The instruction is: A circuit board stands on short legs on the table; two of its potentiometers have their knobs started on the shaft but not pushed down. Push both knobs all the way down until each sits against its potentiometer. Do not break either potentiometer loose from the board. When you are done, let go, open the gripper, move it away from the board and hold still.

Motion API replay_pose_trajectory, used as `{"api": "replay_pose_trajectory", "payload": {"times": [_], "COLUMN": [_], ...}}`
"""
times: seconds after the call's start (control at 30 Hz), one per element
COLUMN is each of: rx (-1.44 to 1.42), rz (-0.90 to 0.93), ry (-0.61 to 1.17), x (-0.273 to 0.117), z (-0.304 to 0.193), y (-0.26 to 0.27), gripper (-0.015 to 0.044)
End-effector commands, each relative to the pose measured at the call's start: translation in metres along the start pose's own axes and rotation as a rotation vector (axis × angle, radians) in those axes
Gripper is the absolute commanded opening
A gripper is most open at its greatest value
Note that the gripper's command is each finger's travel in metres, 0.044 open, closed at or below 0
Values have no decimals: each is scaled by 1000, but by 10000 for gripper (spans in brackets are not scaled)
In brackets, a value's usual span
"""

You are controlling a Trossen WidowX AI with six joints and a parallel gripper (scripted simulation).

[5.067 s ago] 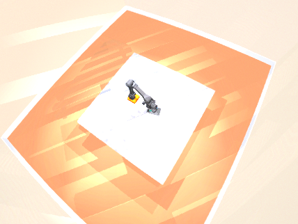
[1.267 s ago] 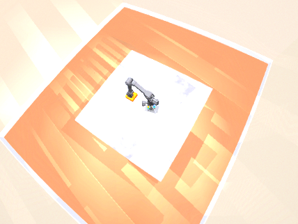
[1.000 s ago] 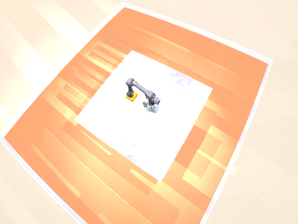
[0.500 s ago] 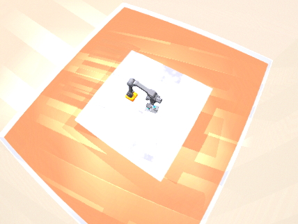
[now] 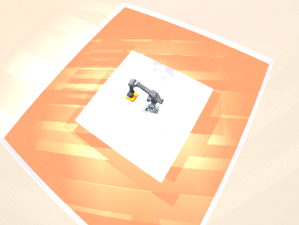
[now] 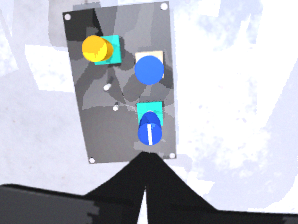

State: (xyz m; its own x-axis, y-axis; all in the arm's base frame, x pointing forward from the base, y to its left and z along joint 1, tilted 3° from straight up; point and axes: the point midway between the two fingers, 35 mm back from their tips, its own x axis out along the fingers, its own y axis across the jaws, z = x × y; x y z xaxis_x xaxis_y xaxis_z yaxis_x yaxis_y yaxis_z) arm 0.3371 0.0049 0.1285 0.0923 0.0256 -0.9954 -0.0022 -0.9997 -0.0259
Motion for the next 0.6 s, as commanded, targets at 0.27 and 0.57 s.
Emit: {"api": "replay_pose_trajectory", "payload": {"times": [0.27, 0.57], "rx": [-9, -9], "rz": [-4, -5], "ry": [-7, -7], "x": [14, 29], "z": [1, 1], "y": [-1, -1], "gripper": [0, 0]}}
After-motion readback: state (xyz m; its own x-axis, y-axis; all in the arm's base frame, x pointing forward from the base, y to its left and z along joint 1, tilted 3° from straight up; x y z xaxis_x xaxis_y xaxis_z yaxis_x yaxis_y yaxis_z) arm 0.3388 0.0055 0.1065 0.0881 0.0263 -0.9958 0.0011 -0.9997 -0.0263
